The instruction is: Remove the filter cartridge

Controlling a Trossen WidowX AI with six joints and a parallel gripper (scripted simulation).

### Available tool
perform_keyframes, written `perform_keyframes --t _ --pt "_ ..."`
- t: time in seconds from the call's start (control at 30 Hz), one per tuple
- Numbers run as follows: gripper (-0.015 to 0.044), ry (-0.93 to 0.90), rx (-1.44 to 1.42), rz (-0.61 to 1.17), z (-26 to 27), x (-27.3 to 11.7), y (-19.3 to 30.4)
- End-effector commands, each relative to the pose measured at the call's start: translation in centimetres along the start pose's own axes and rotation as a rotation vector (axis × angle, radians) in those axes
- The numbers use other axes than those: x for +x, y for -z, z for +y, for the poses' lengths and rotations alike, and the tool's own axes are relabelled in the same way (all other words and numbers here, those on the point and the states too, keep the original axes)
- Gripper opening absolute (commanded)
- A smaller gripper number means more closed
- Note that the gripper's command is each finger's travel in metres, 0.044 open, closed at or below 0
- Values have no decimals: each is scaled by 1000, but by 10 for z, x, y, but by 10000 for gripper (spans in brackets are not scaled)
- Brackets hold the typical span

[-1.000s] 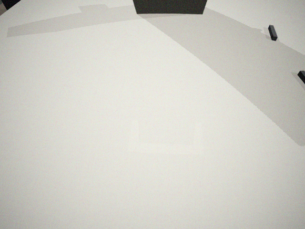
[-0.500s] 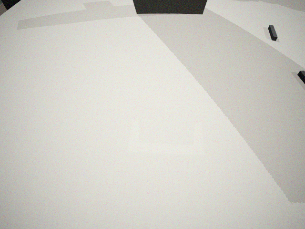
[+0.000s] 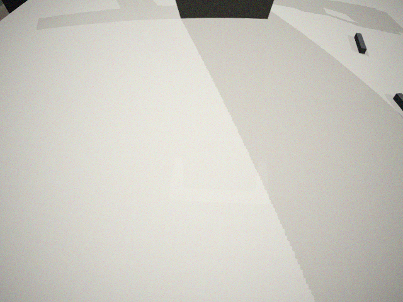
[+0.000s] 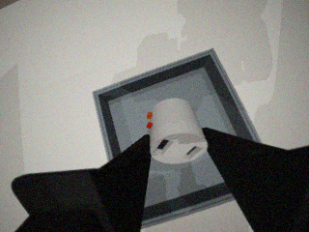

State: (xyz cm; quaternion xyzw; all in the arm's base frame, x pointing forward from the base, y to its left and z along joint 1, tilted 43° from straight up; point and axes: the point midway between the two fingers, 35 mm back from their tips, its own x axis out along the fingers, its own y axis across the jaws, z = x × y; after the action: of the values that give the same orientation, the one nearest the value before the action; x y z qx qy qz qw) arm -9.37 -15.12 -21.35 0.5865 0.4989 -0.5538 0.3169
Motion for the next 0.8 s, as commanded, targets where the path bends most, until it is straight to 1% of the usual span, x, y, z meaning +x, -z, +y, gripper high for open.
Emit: perform_keyframes --t 0.0,0.37,0.5,0.57,0.67,0.77 --pt "157 0 0 0 0 0 0" --pt "440 0 0 0 0 0 0" --pt "440 0 0 0 0 -2 -2" --pt "440 0 0 0 0 -16 -12" --pt "440 -1 0 0 0 -52 -32" --pt "440 -1 0 0 0 -61 -35"
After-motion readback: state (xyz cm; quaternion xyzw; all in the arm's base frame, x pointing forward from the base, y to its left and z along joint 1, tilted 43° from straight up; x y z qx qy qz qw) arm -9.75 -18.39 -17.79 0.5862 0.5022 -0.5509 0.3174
